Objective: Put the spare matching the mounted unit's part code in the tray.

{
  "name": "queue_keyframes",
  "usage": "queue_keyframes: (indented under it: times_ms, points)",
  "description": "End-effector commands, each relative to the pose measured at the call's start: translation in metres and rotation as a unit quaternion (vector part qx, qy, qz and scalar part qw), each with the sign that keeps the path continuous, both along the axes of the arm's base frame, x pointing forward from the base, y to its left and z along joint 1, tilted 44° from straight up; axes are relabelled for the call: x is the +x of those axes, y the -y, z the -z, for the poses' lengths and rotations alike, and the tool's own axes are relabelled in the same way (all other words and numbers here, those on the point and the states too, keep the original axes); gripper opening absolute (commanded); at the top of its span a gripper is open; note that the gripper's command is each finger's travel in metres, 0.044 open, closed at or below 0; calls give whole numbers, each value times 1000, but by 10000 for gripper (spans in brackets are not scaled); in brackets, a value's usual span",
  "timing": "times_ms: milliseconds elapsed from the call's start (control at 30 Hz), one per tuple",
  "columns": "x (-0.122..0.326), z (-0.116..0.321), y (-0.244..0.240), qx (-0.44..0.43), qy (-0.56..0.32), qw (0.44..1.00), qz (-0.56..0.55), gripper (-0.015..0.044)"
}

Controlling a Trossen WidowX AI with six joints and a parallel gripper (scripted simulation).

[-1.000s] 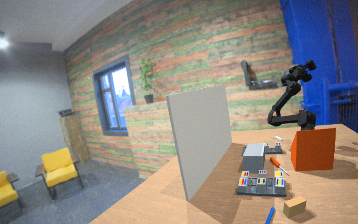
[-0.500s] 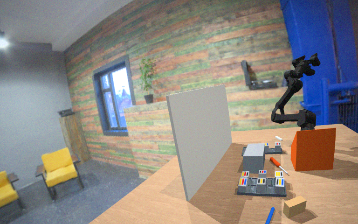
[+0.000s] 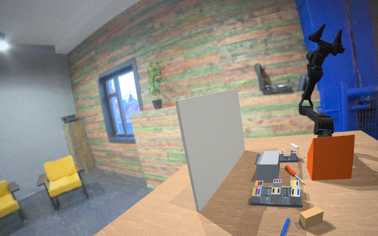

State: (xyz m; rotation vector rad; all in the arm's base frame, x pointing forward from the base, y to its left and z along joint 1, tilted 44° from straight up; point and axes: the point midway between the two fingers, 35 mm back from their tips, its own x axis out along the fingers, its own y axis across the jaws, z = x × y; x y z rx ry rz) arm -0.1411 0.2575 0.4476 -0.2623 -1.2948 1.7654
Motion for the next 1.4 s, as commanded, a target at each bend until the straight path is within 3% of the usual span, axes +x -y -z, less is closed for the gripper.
queue_keyframes:
  times_ms: [0,267,567,900,1133,1367]
  points:
    - [29,30,-45,-89,-7,993,71,440]
    - [95,81,-105,-249,-77,945,197,440]
    - [223,166,-138,-419,-217,785,401,440]
    - [357,253,-94,-492,-367,515,599,440]
    - [433,304,-22,-470,-444,292,705,440]
    - [477,343,66,-424,-459,55,779,440]
